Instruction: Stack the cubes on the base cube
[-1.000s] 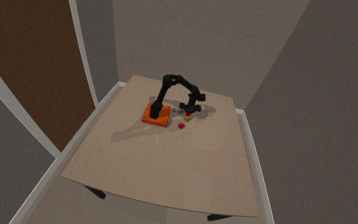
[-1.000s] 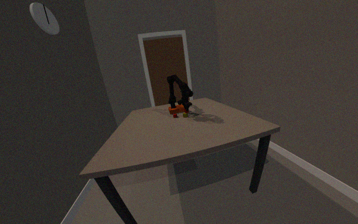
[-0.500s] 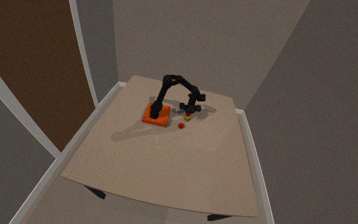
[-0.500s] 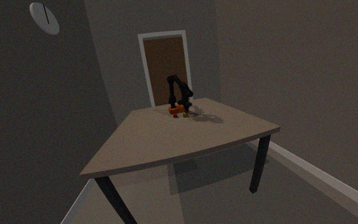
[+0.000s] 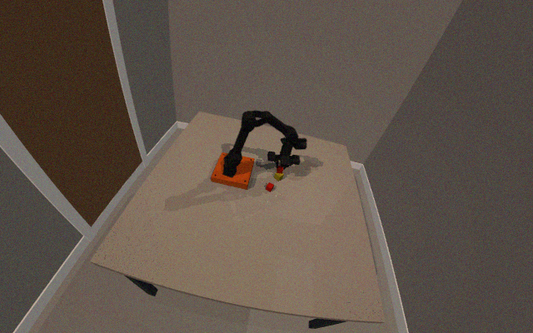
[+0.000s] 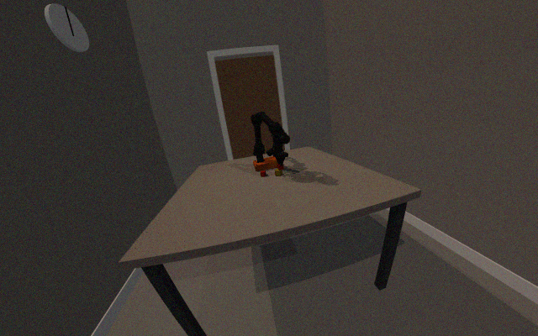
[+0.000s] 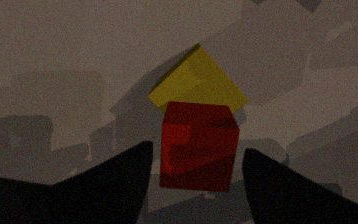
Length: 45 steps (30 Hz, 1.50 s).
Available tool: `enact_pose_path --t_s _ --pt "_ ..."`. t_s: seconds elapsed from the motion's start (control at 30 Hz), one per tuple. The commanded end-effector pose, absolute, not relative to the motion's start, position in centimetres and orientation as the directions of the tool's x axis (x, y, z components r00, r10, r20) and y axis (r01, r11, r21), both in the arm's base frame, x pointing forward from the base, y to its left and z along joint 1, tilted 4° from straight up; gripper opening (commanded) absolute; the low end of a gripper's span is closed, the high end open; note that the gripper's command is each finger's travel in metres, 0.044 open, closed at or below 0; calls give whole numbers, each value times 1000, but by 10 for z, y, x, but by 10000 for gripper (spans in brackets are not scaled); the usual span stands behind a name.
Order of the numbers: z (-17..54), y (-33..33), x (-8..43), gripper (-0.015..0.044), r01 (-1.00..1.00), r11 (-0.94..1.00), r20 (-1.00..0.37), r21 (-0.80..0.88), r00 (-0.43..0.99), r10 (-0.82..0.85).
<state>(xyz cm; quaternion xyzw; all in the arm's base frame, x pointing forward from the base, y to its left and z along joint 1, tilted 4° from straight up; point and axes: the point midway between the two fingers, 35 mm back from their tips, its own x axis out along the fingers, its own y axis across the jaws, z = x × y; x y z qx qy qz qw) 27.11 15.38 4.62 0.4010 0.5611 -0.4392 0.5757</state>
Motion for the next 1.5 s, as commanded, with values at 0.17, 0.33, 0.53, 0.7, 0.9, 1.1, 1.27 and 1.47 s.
enact_pose_path --t_s 0.17,0.33,0.53,0.7,0.9,1.1,1.27,1.47 --pt "63 155 272 205 956 292 -998 -30 -15 -55" --pt "65 153 272 257 945 325 -998 -30 -13 -54" --pt "70 139 273 265 816 576 -998 -42 -13 -55" --pt "75 127 273 265 654 755 -998 -50 -13 -55" --pt "80 112 273 265 409 911 -998 -57 -13 -56" --pt "86 98 271 265 130 990 -998 -58 -14 -57" --pt "90 86 270 265 -112 992 -998 -56 -14 -58" --pt "95 73 267 265 -392 919 -998 -48 -15 -59"
